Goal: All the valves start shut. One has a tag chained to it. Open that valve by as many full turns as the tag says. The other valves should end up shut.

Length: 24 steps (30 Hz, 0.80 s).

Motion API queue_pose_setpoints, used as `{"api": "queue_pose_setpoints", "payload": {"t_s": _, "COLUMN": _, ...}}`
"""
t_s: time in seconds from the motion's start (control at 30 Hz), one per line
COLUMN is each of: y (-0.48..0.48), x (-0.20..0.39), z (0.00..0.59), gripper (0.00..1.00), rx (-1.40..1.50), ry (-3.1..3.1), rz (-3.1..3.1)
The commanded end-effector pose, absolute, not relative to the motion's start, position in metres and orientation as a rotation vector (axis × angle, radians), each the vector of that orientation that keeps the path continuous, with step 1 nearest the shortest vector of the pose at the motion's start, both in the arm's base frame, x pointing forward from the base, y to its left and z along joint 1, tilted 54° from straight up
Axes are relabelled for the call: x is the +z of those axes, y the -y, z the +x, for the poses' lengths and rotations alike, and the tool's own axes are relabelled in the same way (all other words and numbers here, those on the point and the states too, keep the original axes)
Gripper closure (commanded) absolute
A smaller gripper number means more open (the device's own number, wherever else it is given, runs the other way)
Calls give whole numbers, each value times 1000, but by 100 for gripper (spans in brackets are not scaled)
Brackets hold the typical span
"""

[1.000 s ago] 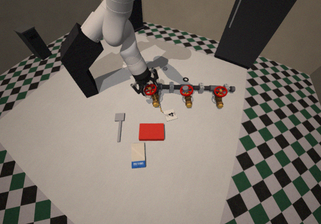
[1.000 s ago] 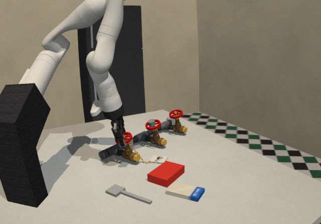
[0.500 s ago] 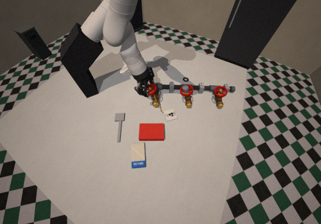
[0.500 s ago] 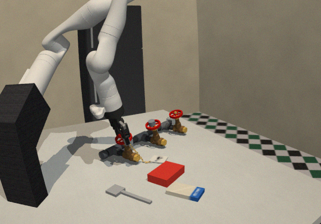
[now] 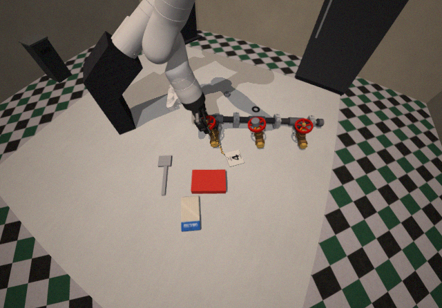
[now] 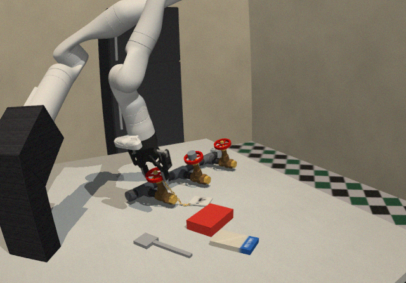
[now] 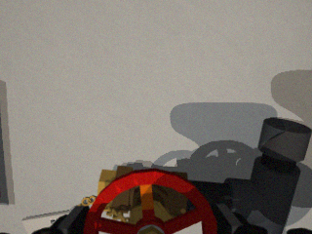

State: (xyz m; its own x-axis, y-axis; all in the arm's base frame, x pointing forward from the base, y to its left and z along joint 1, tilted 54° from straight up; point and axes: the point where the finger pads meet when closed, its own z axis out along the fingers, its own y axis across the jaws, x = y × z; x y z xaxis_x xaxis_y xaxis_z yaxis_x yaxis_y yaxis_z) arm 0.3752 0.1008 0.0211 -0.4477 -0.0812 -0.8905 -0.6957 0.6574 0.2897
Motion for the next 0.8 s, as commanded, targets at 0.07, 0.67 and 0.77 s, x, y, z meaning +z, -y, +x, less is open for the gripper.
{"api": "queue_pose_setpoints", "payload": {"t_s": 0.07, "y": -103, "x": 26, "z": 376, "gripper": 25, "rx": 696, "ry": -1837, "rz": -753}}
{"api": "queue_pose_setpoints", "payload": {"t_s": 0.67, "y": -103, "x": 26, "z": 376, "gripper": 25, "rx": 428, "ry": -1611, "rz": -1089}}
{"api": "queue_pose_setpoints", "payload": {"t_s": 0.77, "y": -103, "x": 26, "z": 376, "gripper": 25, "rx": 389, "ry": -1575, "rz": -1133}}
